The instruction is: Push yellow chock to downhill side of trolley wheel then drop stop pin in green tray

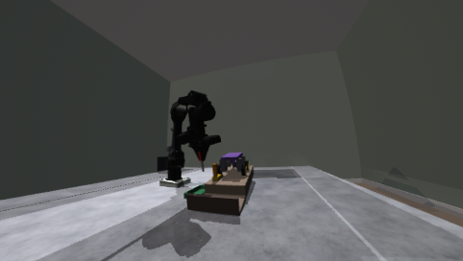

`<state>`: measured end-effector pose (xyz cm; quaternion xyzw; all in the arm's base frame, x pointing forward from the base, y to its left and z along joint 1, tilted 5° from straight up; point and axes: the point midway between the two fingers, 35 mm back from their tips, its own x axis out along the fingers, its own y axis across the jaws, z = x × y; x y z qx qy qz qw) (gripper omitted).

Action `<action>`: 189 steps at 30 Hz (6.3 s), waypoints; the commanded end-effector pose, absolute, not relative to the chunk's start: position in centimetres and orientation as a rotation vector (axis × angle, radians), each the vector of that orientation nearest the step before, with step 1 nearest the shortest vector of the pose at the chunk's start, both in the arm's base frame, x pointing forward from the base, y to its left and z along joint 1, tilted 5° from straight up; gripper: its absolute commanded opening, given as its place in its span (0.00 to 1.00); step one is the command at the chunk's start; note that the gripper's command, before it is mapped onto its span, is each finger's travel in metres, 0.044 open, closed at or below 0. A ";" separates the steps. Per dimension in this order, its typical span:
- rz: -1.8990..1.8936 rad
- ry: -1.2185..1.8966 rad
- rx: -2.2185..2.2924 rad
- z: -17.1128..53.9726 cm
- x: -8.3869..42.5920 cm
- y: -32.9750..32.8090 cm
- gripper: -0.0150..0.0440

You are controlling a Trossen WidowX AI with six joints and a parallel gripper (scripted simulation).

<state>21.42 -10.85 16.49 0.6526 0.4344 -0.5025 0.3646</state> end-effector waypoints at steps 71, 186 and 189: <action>-2.011 -0.230 2.238 11.2 21.0 -11.3 0.25; -2.011 -0.230 2.239 7.2 22.2 -9.5 0.58; -2.011 -0.230 2.239 7.1 22.2 -9.4 0.58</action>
